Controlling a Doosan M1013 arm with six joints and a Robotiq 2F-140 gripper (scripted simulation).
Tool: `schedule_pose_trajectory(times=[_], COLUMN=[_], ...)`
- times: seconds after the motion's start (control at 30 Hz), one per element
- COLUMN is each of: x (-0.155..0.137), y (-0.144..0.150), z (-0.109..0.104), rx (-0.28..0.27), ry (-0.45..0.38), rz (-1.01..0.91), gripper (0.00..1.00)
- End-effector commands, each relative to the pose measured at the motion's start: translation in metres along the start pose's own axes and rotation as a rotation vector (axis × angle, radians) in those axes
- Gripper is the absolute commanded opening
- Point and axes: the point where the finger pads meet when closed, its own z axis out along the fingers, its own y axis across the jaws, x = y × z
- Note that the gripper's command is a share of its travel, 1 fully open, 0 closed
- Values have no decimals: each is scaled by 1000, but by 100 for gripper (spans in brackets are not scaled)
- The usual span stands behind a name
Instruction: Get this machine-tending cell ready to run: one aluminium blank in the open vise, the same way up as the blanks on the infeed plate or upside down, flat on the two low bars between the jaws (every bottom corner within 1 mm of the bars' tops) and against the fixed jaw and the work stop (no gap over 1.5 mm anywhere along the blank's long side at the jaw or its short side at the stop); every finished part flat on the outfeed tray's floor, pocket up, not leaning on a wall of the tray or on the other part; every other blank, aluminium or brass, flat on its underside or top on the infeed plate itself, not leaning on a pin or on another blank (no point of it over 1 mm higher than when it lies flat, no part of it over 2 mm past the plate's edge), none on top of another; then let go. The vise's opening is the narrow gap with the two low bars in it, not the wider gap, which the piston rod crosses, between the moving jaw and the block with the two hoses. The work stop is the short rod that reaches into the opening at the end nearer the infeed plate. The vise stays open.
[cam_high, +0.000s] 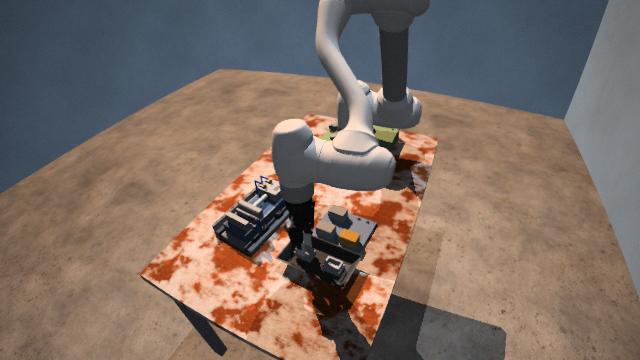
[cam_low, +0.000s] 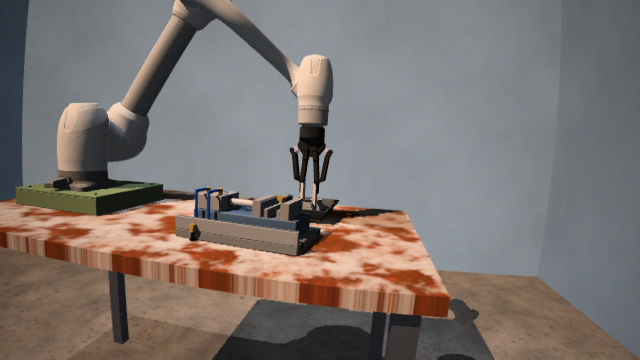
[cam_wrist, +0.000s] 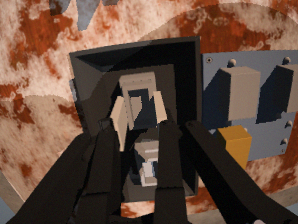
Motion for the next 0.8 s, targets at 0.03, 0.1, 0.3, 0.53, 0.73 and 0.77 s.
schedule_pose_trajectory(times=[0.03, 0.1, 0.3, 0.53, 0.73, 0.77], x=[3, 3, 3, 3, 3, 3], y=[1, 1, 1, 1, 1, 1], z=[7, 7, 10, 12, 12, 12], rx=[-5, -5, -5, -5, -5, -5], ry=[1, 1, 1, 1, 1, 1], rz=[1, 1, 1, 1, 1, 1], gripper=[0, 0, 0, 0, 0, 0])
